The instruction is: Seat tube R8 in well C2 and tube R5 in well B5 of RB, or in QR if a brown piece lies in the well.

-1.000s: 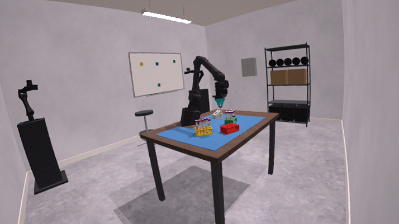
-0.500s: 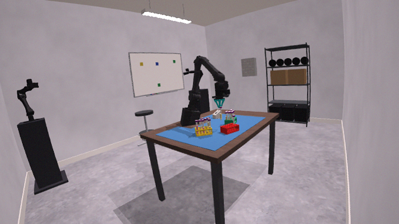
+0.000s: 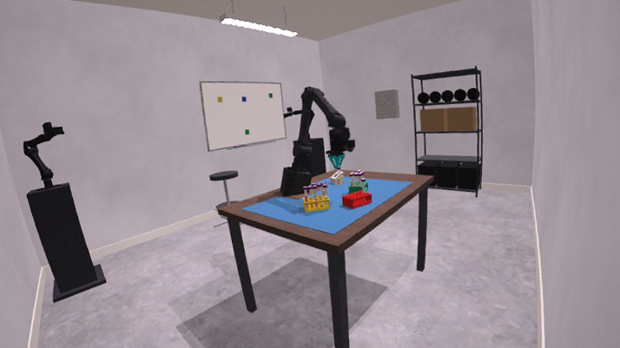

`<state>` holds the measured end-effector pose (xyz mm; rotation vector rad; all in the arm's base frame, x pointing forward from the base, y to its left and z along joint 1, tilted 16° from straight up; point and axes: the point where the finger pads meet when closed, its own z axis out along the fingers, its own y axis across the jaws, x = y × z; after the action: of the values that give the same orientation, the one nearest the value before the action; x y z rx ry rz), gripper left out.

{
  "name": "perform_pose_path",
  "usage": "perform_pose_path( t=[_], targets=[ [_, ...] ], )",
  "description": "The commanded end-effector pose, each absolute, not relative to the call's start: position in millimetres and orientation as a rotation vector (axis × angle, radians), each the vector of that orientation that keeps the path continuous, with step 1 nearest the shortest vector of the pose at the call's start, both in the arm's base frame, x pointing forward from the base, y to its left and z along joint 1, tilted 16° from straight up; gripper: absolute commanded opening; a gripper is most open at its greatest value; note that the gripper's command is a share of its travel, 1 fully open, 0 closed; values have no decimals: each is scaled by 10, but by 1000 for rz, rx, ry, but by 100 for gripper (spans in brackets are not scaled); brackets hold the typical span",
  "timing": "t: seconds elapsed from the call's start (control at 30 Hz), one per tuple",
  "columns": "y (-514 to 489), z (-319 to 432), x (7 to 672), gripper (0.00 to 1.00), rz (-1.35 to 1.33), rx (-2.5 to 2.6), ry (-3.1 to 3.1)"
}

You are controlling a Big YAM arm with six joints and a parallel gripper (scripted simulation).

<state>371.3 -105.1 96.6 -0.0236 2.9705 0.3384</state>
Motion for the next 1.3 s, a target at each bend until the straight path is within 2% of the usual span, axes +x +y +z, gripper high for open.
perform_pose_path(
  t=[0.0,0.13,0.23,0.7,1.17,1.27],
  targets=[
    [-1193,1097,3712,0,299,-75,2916],
    [-1296,1261,3842,0,265,-92,2878],
    [-1291,1046,3575,0,303,-74,2923],
    [-1633,1066,3421,0,263,-82,2894],
    [-1835,732,2929,0,314,-70,2942],
    [-2001,883,3074,0,263,-80,2911]
  ],
)
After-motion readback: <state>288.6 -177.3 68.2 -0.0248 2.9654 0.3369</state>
